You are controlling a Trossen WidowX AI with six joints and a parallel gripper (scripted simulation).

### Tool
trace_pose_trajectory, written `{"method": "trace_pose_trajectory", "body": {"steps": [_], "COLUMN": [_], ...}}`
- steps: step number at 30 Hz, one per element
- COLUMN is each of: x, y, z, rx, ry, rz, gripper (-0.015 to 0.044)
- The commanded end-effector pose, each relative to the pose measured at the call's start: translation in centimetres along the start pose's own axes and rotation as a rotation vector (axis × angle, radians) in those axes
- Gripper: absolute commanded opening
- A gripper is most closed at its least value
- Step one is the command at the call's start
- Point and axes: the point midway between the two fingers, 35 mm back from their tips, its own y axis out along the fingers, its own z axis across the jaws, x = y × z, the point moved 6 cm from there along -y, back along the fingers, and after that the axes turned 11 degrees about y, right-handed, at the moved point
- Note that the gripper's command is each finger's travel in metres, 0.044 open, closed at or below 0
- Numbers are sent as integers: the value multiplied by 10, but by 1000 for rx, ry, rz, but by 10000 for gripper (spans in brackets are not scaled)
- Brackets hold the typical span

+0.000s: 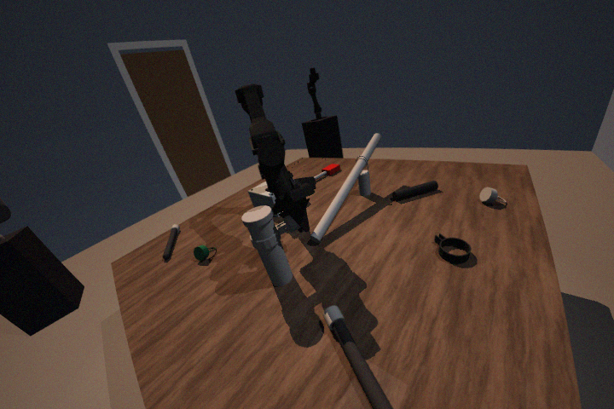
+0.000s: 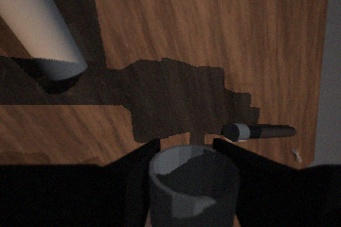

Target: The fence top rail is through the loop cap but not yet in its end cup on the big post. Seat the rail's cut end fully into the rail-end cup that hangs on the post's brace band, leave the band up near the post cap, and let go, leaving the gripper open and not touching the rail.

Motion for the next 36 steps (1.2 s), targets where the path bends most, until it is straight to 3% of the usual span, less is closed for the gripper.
{"method": "trace_pose_trajectory", "body": {"steps": [1, 36], "x": [-2, -13], "y": [-2, -10], "z": [2, 16], "rx": [2, 22], "ry": [-17, -185], "rz": [-8, -101], "gripper": [0, 0]}}
